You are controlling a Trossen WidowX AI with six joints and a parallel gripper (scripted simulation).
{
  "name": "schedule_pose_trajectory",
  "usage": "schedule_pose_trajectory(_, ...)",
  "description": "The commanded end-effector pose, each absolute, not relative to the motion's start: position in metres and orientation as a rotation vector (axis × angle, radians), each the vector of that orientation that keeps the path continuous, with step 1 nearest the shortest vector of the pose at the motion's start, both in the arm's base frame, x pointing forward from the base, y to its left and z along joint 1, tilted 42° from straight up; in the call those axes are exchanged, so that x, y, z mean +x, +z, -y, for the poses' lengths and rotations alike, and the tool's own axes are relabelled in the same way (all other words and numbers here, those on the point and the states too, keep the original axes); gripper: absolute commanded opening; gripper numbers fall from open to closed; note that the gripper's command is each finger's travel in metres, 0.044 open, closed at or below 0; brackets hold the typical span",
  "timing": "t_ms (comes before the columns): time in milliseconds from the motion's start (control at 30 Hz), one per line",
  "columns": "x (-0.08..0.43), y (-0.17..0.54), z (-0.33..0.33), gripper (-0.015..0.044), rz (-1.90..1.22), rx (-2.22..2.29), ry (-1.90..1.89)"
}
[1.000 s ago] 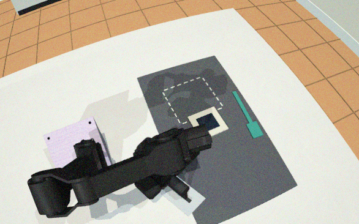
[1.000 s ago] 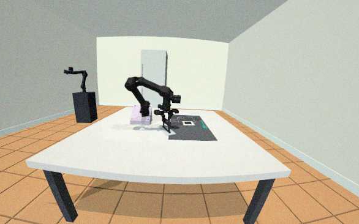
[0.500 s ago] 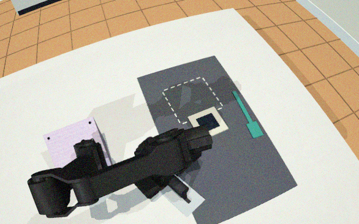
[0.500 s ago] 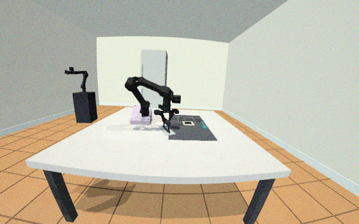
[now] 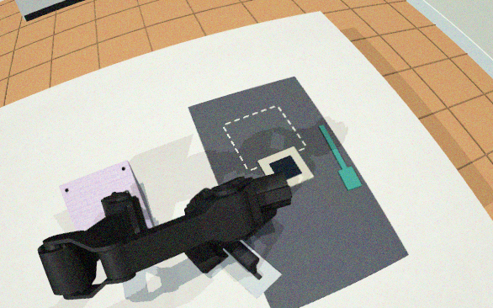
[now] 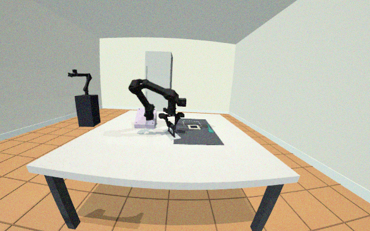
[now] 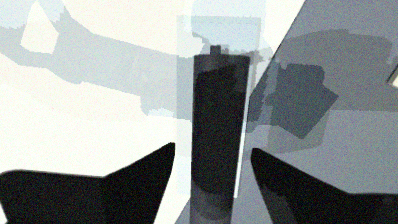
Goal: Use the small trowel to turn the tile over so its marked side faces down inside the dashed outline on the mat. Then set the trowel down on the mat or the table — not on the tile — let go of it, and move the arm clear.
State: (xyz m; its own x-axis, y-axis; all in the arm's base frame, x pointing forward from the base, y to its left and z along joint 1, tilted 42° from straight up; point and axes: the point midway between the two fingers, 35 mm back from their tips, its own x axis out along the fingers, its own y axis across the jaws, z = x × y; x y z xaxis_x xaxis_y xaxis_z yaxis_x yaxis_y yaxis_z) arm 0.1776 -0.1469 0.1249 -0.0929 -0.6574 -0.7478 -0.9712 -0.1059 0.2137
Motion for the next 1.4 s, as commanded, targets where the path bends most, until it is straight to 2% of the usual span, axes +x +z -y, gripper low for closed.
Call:
schedule_pose_trajectory(0,0.177,0.125,0.148,0.027,-1.776,-1.782,1.042)
schedule_pose_trajectory(467,0.181,0.158,0.118,0.027,-1.775,-1.78,1.044)
schedule_pose_trajectory(500,0.182,0.157,0.118,0.0296,-1.765,-1.785,1.048)
schedule_pose_trajectory(733,0.182,0.166,0.11,0.03,-1.763,-1.764,1.03)
schedule_pose_trajectory(1367,0.158,0.151,0.119,0.03,-1.672,-1.258,0.59)
